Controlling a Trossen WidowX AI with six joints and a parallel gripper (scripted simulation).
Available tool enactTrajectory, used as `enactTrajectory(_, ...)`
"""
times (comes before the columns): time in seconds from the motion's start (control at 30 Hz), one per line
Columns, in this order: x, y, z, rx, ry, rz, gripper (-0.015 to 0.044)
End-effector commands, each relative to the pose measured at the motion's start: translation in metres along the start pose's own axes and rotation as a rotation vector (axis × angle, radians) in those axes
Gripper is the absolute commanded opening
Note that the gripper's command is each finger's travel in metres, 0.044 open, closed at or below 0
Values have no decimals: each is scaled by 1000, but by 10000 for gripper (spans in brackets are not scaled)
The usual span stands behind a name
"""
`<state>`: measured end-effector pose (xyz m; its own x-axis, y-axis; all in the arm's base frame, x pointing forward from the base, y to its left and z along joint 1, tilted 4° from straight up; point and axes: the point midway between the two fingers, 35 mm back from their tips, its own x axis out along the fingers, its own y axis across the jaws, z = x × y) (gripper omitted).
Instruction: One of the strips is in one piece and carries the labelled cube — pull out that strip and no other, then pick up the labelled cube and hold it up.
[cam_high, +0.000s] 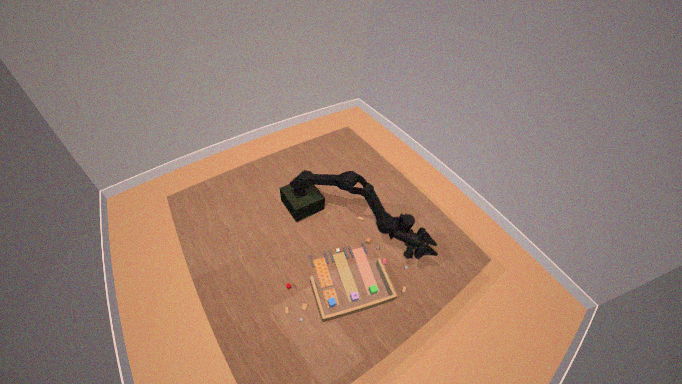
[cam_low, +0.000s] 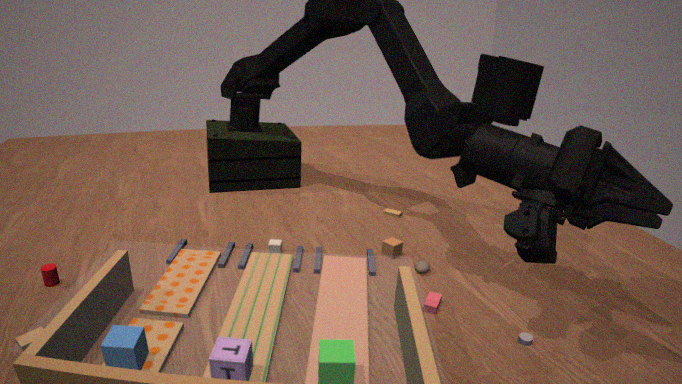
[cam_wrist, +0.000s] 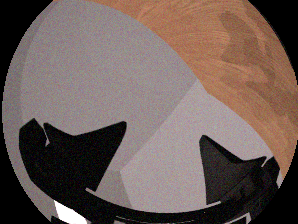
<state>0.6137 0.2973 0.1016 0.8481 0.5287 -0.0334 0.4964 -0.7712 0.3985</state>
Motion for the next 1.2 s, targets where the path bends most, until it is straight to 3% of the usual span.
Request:
enactTrajectory(0.0, -1, 2, -1, -14, -4, 2, 400)
enactTrajectory(0.5, -139, 124, -24, -976, -319, -41, 400)
enactTrajectory(1.17, -331, 140, -1, -1866, -568, -439, 400)
